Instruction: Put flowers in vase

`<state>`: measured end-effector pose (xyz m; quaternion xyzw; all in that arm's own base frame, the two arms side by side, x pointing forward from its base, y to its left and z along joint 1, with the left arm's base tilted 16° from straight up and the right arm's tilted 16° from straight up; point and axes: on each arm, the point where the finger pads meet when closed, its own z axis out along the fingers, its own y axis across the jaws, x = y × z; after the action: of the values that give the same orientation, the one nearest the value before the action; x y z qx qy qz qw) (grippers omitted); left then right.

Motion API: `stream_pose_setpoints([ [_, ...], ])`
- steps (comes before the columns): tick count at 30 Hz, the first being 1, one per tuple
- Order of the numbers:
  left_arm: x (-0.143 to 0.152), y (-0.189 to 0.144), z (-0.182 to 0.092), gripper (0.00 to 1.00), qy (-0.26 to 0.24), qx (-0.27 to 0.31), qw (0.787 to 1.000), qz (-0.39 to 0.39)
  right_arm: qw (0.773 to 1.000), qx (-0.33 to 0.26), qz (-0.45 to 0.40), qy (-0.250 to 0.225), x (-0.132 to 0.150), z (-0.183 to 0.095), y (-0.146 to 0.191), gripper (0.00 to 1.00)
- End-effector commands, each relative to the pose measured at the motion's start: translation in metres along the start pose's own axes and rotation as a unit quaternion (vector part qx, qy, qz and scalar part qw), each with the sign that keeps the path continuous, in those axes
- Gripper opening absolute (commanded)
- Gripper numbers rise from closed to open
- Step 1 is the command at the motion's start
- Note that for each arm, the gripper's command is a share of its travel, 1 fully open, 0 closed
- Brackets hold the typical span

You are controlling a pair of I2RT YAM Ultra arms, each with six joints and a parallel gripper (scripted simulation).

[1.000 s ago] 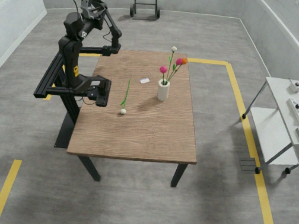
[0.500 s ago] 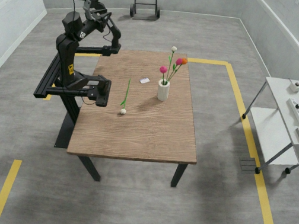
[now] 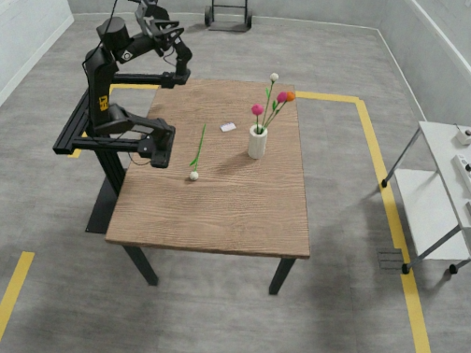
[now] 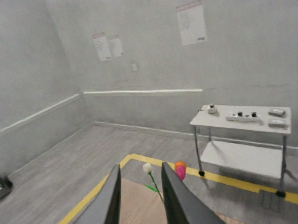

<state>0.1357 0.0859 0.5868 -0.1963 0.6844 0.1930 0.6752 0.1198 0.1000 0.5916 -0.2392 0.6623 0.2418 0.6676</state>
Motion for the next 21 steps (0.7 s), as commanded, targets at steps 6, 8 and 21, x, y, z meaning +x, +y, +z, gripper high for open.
stream_pose_setpoints([
  [6,-0.009,0.04,-0.016,0.6,-0.017,-0.135,0.991,-0.001,0.995,0.096,0.001,0.009,0.001,0.003,-0.03,0.3],
  [8,-0.011,0.049,-0.02,0.6,-0.021,-0.166,0.986,0.0,0.993,0.118,0.001,0.009,0.001,0.002,-0.037,0.3],
  [21,-0.011,0.091,-0.043,0.6,-0.023,-0.321,0.947,0.002,0.975,0.222,0.001,0.009,0.001,-0.01,-0.069,0.3],
])
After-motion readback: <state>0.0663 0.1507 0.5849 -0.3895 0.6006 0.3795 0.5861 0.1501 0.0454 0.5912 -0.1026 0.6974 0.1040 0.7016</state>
